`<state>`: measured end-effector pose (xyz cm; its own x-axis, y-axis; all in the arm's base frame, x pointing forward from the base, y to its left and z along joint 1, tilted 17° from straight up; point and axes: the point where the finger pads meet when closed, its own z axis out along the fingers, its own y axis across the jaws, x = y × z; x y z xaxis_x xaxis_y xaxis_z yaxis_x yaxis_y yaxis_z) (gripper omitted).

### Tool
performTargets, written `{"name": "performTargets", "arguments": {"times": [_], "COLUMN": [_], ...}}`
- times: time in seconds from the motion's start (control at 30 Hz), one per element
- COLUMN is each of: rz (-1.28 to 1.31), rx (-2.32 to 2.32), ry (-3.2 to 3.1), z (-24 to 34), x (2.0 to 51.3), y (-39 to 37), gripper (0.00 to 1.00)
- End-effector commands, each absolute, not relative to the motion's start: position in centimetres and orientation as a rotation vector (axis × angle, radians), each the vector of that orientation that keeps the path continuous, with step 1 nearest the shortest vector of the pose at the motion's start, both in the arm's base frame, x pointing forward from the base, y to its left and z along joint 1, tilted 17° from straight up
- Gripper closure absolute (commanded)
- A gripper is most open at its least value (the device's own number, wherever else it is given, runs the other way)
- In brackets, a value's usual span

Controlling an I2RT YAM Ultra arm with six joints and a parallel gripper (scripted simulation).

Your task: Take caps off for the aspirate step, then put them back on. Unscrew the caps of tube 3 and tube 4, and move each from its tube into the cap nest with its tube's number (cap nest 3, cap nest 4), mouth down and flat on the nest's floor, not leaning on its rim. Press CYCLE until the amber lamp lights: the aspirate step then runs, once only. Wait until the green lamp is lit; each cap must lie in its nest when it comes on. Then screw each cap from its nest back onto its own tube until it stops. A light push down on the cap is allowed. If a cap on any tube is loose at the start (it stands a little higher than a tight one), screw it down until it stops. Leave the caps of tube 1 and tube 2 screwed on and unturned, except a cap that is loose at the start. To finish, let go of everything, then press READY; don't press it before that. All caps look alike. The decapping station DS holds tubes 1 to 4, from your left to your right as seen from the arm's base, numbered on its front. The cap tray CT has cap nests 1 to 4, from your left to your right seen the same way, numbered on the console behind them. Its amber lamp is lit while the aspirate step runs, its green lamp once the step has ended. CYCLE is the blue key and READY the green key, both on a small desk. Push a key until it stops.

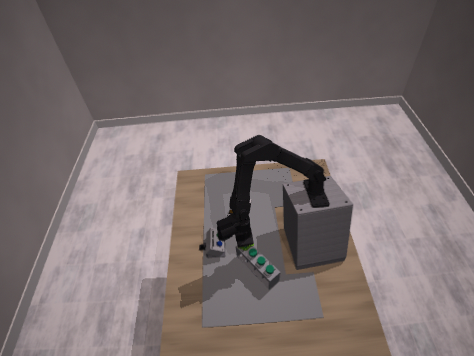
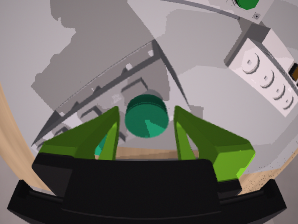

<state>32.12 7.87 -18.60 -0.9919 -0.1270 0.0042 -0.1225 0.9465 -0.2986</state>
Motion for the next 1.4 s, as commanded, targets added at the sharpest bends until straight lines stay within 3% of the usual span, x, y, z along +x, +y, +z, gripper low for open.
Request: {"name": "performTargets", "arguments": {"times": [0.0,0.07,0.57,0.9,0.93,1.37], "rz": [-0.473,-0.473,-0.444,-0.439,-0.439,-0.439], "rx": [-0.631,-0.631,-1.859,-1.941,-1.941,-1.941], "ry": [3.052,3.052,2.655,2.605,2.605,2.605], "z": [-18.16,-18.16,-18.18,-18.21,-18.21,-18.21], "x": [32.57,32.57,32.49,32.48,32.48,32.48], "y": [8.14,8.14,8.17,8.19,8.19,8.19], "gripper": [0.51,0.51,0.51,0.51,1.0,1.0]}}
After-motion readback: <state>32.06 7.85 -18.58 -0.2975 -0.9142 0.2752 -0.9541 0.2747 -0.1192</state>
